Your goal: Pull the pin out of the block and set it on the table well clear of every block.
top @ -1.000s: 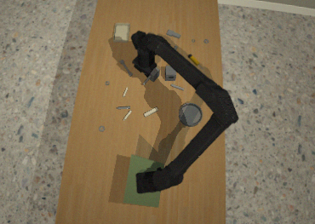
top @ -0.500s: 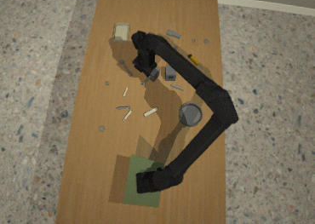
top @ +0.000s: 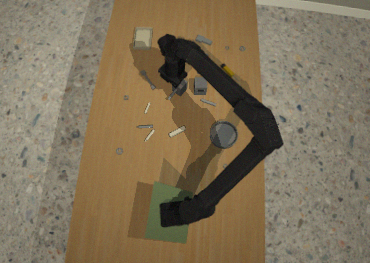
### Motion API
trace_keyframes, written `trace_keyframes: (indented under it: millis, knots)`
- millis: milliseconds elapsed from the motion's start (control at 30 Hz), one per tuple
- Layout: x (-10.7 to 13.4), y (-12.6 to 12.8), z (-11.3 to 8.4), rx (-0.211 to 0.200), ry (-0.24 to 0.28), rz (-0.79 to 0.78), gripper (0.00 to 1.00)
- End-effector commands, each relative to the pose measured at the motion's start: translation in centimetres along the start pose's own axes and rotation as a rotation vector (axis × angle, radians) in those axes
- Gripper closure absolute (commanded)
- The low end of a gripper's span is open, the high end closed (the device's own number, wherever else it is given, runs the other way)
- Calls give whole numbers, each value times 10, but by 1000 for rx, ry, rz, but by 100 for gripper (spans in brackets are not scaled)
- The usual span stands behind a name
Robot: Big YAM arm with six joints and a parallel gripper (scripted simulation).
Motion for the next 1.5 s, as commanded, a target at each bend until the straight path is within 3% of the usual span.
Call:
trace_keyframes:
  millis: [0, 1467]
  knots:
    - [-10, -5, -10, -26, -17, 17, 61]
    - [0, 2, 17, 22, 20, 9, 61]
Point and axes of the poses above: the point where the finger pads meet when closed, its own z axis out along the fingers, its own y axis across the jaws, x = y × z, the point moved 5 cm from there along -z, back along the fingers, and after that the axes turned 2 degrees about z, right-handed, at the moved point
